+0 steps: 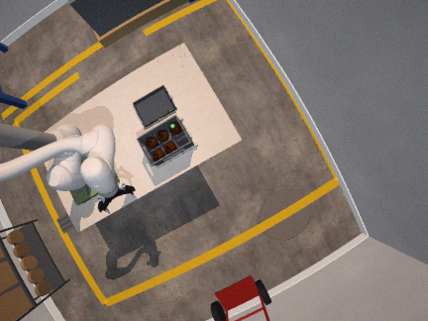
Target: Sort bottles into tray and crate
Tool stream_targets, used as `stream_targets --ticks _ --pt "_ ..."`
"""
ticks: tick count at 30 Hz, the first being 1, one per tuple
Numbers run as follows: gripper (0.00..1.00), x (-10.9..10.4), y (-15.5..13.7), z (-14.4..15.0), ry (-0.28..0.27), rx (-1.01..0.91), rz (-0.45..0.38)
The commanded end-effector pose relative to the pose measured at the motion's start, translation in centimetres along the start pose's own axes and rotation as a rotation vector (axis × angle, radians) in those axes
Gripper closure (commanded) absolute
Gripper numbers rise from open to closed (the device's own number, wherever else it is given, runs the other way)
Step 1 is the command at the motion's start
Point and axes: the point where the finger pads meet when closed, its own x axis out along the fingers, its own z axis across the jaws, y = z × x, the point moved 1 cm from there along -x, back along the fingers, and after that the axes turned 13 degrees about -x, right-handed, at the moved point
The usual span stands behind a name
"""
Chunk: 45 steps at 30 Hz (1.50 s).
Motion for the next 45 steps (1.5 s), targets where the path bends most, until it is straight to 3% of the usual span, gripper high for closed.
stream_targets --ticks 1,28,30,45 --pt "0.00 0.1 0.4 0.9 -0.036 0.010 0.015" --pt "0.00 -0.2 3.4 8.1 -0.315 0.086 0.130" --pt "0.00 -0.2 3.4 8.1 -0.315 0.086 0.130" --pt "0.00 -1.9 5.1 12.0 -0.478 0.130 0.198"
